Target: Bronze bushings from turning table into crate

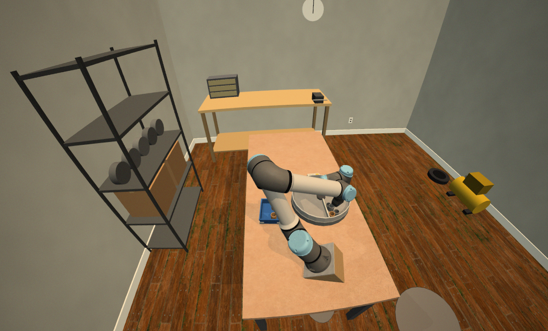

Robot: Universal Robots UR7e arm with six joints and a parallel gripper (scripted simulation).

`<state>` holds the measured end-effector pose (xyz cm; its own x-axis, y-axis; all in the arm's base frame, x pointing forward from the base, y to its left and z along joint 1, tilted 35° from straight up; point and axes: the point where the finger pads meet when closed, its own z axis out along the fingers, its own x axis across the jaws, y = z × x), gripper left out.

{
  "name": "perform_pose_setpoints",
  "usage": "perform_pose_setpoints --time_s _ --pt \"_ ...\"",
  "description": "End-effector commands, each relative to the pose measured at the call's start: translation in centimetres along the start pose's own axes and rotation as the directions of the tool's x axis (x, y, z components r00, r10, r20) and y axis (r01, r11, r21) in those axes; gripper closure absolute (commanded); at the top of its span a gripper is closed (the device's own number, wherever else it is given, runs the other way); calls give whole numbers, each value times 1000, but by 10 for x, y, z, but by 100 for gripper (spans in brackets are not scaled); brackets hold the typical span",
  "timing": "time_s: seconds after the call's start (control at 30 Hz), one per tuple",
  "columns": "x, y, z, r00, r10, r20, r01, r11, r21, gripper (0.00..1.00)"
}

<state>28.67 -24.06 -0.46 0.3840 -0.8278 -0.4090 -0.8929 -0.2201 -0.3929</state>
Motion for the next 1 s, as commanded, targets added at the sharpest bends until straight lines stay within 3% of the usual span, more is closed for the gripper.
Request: perform_pose_setpoints --time_s 0.0,0.97 --pt "0 0 -1 1000 0 -1 0 1000 0 100" --pt "0 0 -16 1000 0 -1 0 1000 0 100"
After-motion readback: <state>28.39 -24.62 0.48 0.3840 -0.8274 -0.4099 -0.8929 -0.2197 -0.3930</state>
